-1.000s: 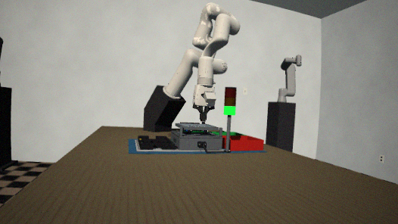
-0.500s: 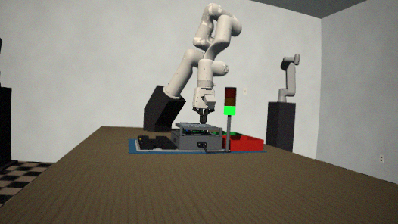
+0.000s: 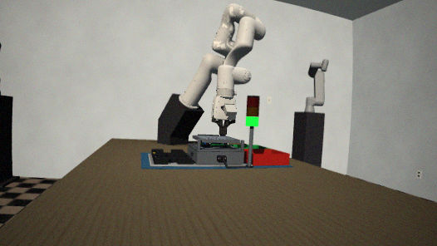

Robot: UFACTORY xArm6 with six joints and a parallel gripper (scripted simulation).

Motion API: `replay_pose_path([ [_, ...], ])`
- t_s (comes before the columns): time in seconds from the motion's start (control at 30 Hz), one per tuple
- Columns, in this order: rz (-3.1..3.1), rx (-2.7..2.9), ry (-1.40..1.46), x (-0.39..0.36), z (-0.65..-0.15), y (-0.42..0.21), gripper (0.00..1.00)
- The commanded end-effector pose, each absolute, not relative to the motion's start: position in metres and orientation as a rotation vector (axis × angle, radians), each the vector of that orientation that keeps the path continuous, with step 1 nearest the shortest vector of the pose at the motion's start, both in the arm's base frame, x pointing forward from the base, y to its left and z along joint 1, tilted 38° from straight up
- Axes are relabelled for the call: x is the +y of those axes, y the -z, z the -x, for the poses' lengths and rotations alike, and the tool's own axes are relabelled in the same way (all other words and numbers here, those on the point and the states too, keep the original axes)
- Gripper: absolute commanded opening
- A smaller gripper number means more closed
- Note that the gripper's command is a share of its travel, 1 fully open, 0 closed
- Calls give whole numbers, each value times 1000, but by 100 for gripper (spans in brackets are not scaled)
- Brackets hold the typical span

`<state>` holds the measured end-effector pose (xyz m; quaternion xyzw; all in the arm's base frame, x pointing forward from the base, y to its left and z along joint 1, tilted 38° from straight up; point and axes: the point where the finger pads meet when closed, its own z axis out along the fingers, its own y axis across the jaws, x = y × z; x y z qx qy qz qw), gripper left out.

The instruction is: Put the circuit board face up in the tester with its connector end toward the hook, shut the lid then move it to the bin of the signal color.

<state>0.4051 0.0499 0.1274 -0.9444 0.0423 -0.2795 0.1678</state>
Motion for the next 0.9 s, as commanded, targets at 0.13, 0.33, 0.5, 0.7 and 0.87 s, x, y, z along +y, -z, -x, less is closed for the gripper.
replay_pose_path([
  [0.13, 2686, 120, 798, 50, -406, -127, 0],
  [0.33, 2686, 120, 798, 50, -406, -127, 0],
  [0.5, 2686, 120, 798, 50, -407, -126, 0],
  [0.7, 2686, 120, 798, 50, -407, -126, 0],
  [0.87, 2686, 120, 798, 51, -407, -126, 0],
])
